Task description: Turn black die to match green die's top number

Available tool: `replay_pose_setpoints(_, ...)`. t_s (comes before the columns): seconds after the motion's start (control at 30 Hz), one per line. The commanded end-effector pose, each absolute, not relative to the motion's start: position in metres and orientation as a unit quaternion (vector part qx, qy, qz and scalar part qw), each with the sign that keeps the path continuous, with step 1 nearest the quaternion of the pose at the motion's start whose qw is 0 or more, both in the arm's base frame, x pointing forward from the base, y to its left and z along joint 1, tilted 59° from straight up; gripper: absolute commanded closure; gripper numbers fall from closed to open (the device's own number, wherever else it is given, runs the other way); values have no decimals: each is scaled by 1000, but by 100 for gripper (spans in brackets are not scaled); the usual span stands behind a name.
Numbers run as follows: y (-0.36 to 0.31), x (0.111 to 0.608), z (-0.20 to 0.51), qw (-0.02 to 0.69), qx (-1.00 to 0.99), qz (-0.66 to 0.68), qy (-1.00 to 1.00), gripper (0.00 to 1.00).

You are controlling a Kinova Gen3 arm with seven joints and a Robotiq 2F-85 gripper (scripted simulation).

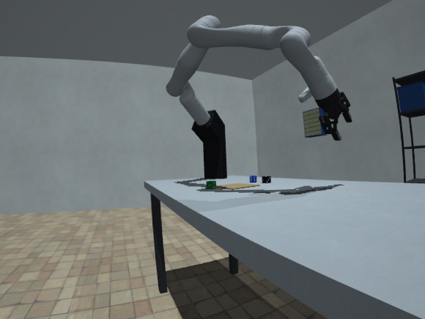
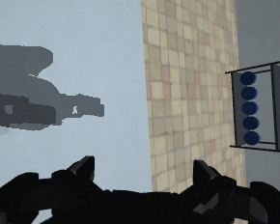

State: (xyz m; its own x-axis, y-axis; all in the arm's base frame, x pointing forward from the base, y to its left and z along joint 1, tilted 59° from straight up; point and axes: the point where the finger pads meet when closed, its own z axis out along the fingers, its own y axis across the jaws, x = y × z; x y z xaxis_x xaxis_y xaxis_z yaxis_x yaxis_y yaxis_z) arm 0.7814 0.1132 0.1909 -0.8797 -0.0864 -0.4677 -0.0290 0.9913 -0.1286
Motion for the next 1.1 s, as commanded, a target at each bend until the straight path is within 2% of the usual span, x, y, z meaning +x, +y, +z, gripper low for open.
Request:
replay_pose_setpoints(0.0, 115, 781, 192, 244, -31, -58, 967, 0)
replay_pose_setpoints(0.7, 114, 781, 191, 244, -31, -61, 967, 0)
replay_pose_setpoints(1.07, 93, 768, 166, 242, -28, -110, 964, 0)
